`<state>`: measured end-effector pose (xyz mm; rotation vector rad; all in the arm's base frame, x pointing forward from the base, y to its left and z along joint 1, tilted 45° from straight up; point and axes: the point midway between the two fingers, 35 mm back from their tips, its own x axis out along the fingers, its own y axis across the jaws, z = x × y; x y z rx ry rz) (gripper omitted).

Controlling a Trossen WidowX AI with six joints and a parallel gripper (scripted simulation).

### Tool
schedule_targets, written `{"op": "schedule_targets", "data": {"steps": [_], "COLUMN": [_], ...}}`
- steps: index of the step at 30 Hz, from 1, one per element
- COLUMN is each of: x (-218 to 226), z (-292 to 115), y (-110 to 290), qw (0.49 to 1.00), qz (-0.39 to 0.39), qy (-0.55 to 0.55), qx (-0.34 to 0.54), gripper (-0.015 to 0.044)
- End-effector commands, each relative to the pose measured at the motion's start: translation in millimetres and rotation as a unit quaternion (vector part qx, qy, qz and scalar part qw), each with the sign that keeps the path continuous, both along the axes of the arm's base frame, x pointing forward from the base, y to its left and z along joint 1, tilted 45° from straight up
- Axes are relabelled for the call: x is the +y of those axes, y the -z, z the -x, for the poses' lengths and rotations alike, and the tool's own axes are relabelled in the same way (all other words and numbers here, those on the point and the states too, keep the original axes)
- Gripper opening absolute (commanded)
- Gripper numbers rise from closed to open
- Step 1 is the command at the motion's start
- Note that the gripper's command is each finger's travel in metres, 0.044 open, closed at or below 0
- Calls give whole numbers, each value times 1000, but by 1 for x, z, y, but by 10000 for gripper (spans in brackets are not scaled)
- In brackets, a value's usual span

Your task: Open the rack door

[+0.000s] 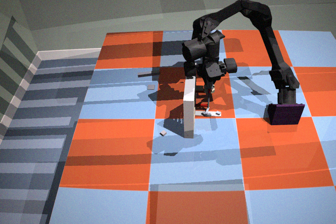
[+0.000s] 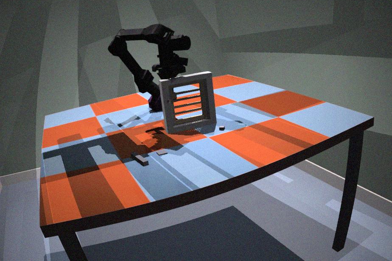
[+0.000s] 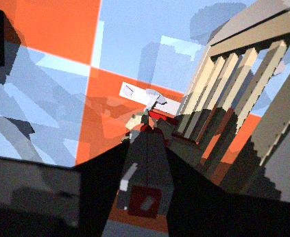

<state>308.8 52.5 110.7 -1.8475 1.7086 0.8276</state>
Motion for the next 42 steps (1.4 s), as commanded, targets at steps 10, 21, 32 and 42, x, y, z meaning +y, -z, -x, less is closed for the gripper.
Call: {"op": "schedule_targets", "data": {"steps": [10,21,32,42], "x": [0,2,6,11], "z": [0,4,13,23], "y": [0,2,6,12], "qw": [1000,997,985,965], "qz": [1,-1,-5,-8], "qy": [-1,51,126,187], "qx": [1,-50,-122,-182], "gripper": [22,22,22,22]}}
